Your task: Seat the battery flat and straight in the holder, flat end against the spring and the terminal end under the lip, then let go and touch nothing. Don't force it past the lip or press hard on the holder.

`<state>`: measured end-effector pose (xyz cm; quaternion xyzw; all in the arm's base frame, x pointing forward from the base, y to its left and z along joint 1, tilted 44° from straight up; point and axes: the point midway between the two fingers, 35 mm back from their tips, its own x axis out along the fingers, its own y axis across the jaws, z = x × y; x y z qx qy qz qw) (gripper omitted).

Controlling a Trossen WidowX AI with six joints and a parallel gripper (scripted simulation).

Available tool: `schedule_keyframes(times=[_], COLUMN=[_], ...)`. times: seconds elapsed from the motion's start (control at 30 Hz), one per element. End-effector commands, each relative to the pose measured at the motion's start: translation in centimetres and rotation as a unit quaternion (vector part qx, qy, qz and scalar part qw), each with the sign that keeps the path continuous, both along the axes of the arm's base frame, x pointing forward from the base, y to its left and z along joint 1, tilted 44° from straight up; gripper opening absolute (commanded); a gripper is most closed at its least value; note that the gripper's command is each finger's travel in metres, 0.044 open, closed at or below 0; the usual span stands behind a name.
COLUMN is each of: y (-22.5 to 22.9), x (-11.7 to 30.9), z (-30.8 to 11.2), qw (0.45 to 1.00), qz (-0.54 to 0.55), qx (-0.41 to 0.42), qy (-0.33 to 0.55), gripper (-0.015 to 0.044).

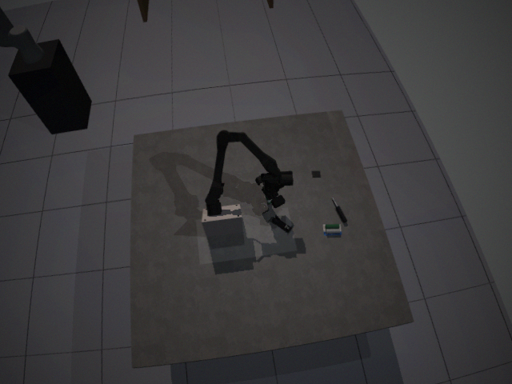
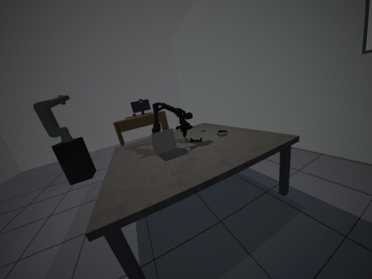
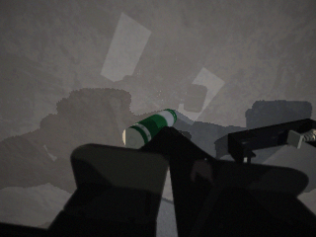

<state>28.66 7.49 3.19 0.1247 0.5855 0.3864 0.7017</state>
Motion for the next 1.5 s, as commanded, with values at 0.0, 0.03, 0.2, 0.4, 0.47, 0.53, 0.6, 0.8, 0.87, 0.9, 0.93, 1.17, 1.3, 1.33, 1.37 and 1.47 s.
schedule_keyframes(times=[0.0, 0.03, 0.2, 0.4, 0.47, 0.53, 0.6, 0.8, 0.87, 0.9, 0.93, 1.17, 1.3, 1.33, 1.37, 1.47], y=[0.5, 0.6, 1.1, 0.8, -0.4, -1.7, -2.9, -4.4, -4.4, -4.4, -4.4, -4.0, -2.7, -2.4, -2.0, -1.0], x=[-0.4, -0.4, -0.8, -0.8, -0.7, -0.6, -0.8, -1.1, -1.1, -1.1, -1.1, -1.1, -1.1, -1.1, -1.1, -1.2], z=[0.4, 0.5, 1.0, 1.3, 2.4, 3.7, 5.1, 6.9, 6.9, 6.9, 6.9, 6.6, 5.8, 5.6, 5.4, 4.9], qw=[1.0, 1.0, 1.0, 1.0, 1.0, 1.0, 1.0, 1.0, 1.0, 1.0, 1.0, 0.999, 0.982, 0.973, 0.962, 0.921], qz=[-0.001, -0.001, -0.001, 0.002, 0.001, 0.0, -0.001, -0.001, -0.001, -0.001, -0.001, -0.023, -0.138, -0.168, -0.197, -0.283], qx=[0.003, 0.003, 0.004, 0.001, 0.0, 0.0, 0.0, 0.002, 0.002, 0.002, 0.002, 0.005, 0.005, 0.006, 0.006, 0.007], qy=[0.0, 0.0, 0.0, 0.001, 0.001, 0.001, 0.001, 0.001, 0.001, 0.001, 0.001, 0.023, 0.132, 0.16, 0.188, 0.269], gripper=[0.0, 0.0, 0.0, 0.0, 0.0, 0.0, 0.0, 0.0, 0.0, 0.0, 0.0, 0.0053, 0.0157, 0.0184, 0.021, 0.0234])
